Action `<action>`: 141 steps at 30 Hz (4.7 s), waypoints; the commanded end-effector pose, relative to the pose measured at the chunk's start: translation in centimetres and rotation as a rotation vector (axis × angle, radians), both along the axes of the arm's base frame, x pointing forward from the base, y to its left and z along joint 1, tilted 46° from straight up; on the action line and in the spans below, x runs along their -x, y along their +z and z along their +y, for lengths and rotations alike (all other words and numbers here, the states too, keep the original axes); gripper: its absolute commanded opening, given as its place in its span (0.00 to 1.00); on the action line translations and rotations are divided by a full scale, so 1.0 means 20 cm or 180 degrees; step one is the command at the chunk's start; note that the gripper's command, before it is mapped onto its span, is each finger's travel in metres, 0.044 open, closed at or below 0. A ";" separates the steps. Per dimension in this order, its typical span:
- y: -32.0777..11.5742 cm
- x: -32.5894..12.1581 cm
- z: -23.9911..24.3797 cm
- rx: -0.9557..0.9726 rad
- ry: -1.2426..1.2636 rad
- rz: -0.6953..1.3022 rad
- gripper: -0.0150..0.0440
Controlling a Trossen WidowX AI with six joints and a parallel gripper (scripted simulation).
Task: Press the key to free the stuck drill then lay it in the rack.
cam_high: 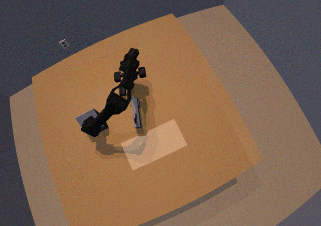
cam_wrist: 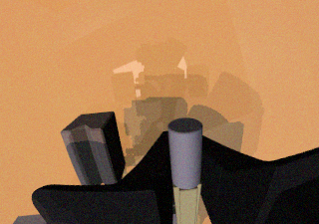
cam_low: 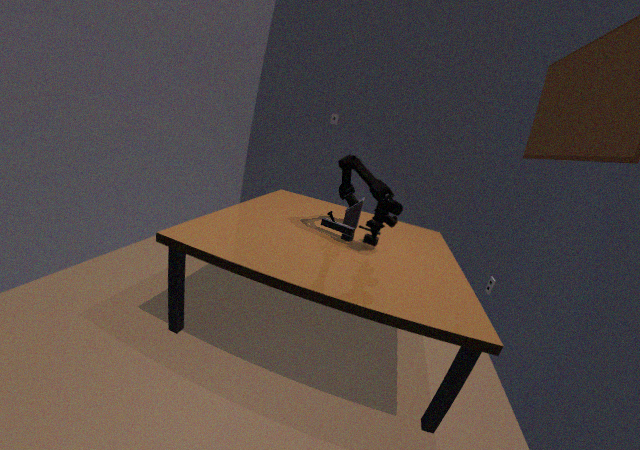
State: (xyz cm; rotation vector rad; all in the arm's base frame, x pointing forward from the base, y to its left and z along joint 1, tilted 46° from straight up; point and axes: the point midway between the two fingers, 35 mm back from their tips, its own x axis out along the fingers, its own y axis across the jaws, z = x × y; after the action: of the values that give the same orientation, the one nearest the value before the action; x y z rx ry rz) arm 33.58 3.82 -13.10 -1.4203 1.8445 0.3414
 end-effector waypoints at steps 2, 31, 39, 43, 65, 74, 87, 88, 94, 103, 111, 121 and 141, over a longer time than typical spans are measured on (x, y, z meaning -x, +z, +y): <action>0.00 0.01 0.02 -0.0008 -0.0003 -0.0012 0.25; -0.12 0.25 0.12 -0.0016 -0.0003 -0.0007 0.25; -0.15 0.31 0.17 -0.0019 -0.0003 -0.0006 0.25; -0.16 0.33 0.19 -0.0020 -0.0003 -0.0006 0.25; -0.28 0.34 0.06 -0.0015 -0.0003 -0.0006 0.25; -0.32 0.34 0.02 -0.0013 -0.0003 -0.0006 0.25; -0.33 0.34 0.02 -0.0031 0.0001 -0.0028 0.61; -0.33 0.34 0.02 -0.0031 0.0001 -0.0028 0.65; -0.33 0.34 0.02 -0.0031 0.0001 -0.0028 0.92; -0.20 0.33 0.14 -0.0019 -0.0003 -0.0006 1.00; -0.08 0.31 0.27 -0.0024 -0.0003 -0.0005 1.00; 0.07 0.24 0.51 -0.0245 0.0273 -0.0568 1.00; 1.19 0.24 1.69 -0.2573 0.1445 -0.3126 1.00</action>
State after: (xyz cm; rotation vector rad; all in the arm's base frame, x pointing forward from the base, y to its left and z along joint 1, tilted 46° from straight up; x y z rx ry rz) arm 30.17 35.31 6.73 -1.1527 0.6048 0.4127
